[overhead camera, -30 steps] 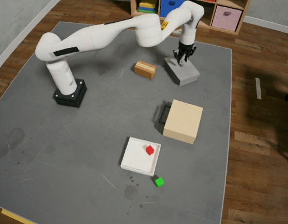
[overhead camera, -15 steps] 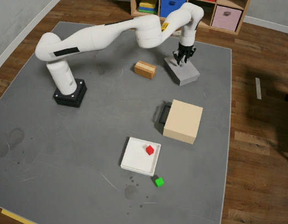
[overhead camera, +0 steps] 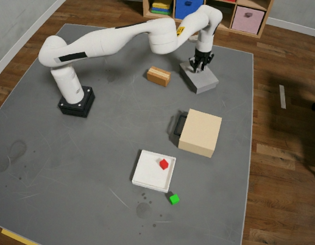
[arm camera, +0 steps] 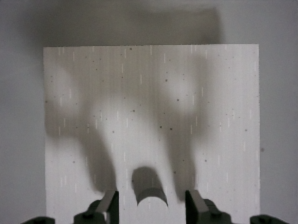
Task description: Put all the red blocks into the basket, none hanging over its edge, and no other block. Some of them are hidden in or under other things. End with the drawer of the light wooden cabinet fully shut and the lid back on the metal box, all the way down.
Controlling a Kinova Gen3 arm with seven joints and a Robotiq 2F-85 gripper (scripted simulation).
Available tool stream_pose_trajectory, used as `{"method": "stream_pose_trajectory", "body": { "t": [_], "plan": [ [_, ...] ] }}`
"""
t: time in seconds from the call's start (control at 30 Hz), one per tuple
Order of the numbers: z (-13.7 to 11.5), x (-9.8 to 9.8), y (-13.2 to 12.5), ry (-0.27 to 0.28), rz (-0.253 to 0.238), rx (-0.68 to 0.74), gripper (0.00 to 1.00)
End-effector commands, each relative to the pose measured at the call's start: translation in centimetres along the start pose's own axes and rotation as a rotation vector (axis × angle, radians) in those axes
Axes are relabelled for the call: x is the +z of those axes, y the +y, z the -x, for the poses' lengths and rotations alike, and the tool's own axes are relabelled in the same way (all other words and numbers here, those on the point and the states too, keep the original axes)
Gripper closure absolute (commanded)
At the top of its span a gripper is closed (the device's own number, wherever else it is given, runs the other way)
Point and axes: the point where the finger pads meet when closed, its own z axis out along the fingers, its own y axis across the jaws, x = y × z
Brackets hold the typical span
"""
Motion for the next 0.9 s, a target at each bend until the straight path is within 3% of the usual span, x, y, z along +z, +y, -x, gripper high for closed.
{"method": "stream_pose_trajectory", "body": {
  "t": [0.0,0.87],
  "plan": [
    [0.01,0.07,0.07,0.000,0.002,0.000,0.52],
    [0.01,0.46,0.07,0.000,0.002,0.000,0.52]
  ]
}}
